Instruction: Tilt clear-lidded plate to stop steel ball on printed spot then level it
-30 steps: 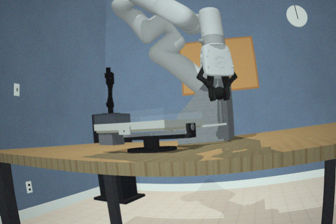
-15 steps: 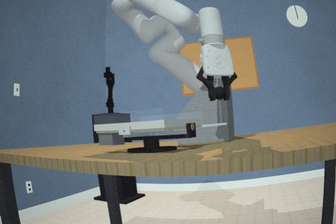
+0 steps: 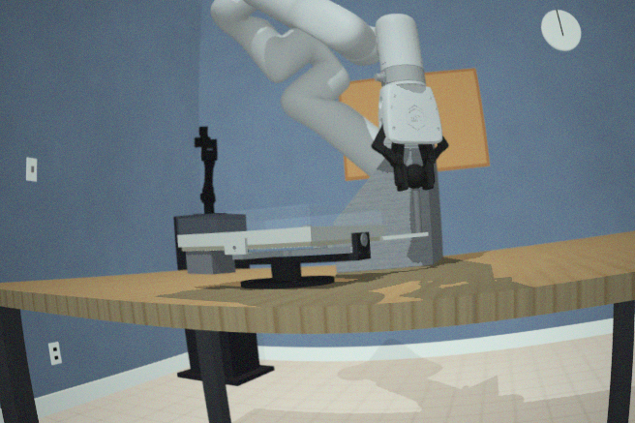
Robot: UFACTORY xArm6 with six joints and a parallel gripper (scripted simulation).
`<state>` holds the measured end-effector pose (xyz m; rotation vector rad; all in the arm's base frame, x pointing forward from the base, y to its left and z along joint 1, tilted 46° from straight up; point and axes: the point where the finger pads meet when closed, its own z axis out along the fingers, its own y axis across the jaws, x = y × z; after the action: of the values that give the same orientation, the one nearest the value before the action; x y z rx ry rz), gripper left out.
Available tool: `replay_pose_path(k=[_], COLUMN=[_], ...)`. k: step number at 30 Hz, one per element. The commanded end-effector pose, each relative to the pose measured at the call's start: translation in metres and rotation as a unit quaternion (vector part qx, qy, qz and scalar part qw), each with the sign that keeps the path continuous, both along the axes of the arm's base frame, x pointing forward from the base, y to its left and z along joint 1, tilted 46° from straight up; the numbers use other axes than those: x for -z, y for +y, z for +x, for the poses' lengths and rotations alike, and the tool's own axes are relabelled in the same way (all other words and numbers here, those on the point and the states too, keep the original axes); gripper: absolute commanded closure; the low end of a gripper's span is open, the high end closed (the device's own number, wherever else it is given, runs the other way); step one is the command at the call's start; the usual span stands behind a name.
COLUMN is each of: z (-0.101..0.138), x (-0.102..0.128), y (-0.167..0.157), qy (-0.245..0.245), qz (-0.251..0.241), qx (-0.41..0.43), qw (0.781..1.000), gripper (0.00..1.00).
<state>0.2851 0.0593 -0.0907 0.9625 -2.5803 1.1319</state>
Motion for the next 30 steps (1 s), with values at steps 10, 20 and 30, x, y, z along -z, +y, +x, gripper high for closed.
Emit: replay_pose_path(k=[10,20,30], z=[0.0004,0.0004,0.0004], x=[0.0000,0.0000,0.0000], y=[0.0007,0.0007,0.0007], qy=[0.000,0.000,0.000], qz=[0.001,0.001,0.001], qx=[0.000,0.000,0.000], qw=[1.000,1.000,1.000], gripper=[0.39,0.39,0.39])
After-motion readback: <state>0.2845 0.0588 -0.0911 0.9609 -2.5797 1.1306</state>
